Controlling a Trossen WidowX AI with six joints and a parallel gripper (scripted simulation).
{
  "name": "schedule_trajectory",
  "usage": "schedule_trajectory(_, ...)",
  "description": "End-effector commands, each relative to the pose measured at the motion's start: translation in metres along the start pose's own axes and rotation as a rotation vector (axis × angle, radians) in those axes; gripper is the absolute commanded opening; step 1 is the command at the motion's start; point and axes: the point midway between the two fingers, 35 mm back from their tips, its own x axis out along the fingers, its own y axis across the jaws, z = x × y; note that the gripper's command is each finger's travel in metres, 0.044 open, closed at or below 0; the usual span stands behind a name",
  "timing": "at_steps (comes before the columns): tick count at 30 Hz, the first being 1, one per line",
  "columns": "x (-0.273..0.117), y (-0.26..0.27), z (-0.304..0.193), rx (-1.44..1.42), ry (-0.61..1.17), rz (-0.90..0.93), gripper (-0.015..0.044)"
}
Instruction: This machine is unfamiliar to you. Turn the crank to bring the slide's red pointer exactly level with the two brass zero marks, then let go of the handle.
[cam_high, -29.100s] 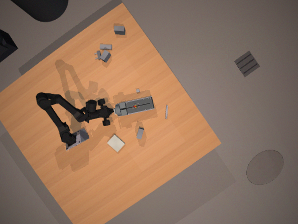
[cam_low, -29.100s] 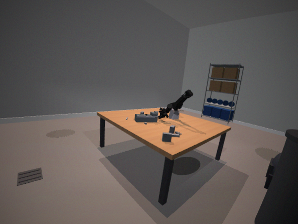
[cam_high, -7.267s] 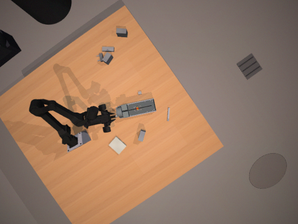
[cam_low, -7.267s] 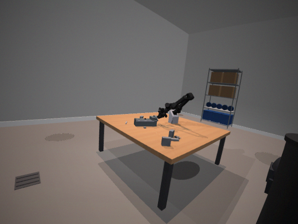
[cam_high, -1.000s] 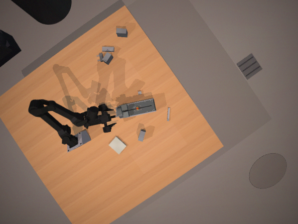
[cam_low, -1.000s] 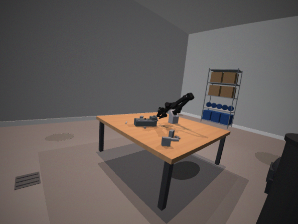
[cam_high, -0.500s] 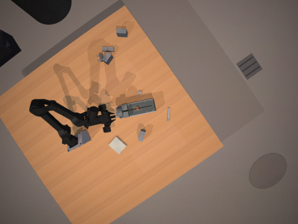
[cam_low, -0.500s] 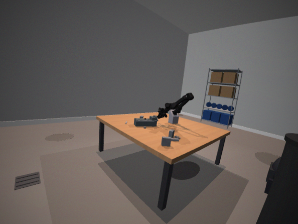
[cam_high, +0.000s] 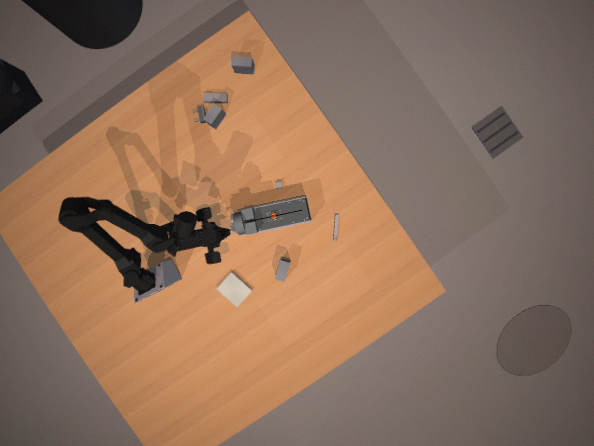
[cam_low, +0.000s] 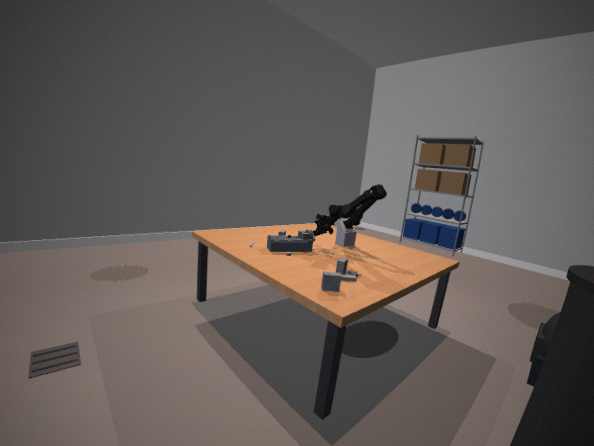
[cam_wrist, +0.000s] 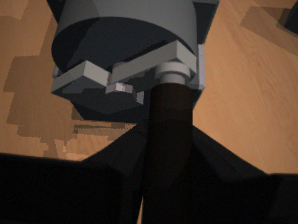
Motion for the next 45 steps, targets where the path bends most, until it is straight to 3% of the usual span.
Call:
schedule_trajectory(1,0.000,0.000,0.000,0.003,-0.001,0.000,0.0000)
schedule_trajectory(45,-0.009,0.025,0.009,0.003,-0.002,0.001,0.0000)
